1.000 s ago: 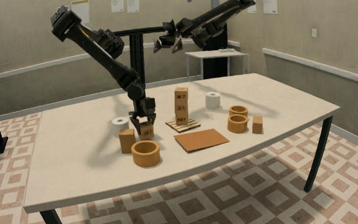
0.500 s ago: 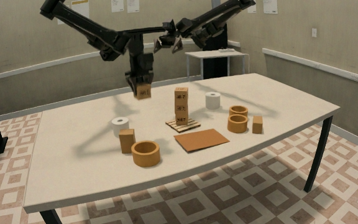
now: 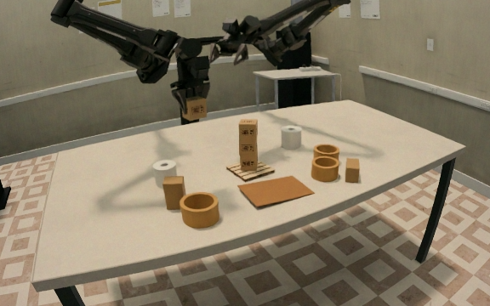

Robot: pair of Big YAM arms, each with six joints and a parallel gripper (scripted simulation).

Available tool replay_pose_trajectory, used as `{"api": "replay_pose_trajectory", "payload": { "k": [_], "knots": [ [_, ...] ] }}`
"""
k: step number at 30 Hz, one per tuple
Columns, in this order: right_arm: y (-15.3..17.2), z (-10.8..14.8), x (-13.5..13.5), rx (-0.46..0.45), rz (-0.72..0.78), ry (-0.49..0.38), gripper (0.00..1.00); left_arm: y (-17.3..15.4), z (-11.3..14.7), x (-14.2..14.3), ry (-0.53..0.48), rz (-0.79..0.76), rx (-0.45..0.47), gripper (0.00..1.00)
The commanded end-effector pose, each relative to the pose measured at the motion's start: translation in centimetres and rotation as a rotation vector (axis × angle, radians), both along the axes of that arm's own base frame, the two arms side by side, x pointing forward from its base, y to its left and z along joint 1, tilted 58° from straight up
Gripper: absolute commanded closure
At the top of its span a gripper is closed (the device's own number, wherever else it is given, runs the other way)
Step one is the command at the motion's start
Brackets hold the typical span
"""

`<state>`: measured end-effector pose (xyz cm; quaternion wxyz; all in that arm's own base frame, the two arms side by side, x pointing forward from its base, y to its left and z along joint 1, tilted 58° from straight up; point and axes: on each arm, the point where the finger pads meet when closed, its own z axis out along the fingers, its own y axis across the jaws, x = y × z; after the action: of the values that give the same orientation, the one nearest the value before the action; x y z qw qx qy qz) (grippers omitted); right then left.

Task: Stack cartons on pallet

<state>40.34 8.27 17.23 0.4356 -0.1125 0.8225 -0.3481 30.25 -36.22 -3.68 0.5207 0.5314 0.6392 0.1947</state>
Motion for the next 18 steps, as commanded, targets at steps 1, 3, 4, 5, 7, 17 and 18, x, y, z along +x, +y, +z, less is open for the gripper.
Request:
{"api": "replay_pose_trajectory", "payload": {
  "k": [1, 3, 4, 5, 7, 17, 18],
  "knots": [
    [0.3, 0.9, 0.8, 0.032, -0.017, -0.029, 0.5, -1.2, 2.2, -6.3, 0.103, 0.024, -0.081, 0.0],
    [0.3, 0.9, 0.8, 0.032, -0.017, -0.029, 0.5, -1.3, 4.5, -9.4, 0.093, 0.036, -0.153, 0.0],
    [0.3, 0.9, 0.8, 0.032, -0.017, -0.029, 0.5, -1.3, 5.6, -10.8, 0.087, 0.038, -0.189, 0.0],
    [0.3, 0.9, 0.8, 0.032, -0.017, -0.029, 0.5, -1.3, 5.6, -10.8, 0.087, 0.038, -0.189, 0.0],
    [0.3, 0.9, 0.8, 0.032, -0.017, -0.029, 0.5, -1.3, 6.3, -11.8, 0.084, 0.041, -0.197, 0.0],
    [0.3, 0.9, 0.8, 0.032, -0.017, -0.029, 0.5, 2.6, 11.4, -19.3, 0.01, 0.021, -0.271, 0.0],
    [0.3, 0.9, 0.8, 0.032, -0.017, -0.029, 0.5, 3.1, 11.6, -19.7, -0.001, 0.016, -0.262, 0.0]
  ]
}}
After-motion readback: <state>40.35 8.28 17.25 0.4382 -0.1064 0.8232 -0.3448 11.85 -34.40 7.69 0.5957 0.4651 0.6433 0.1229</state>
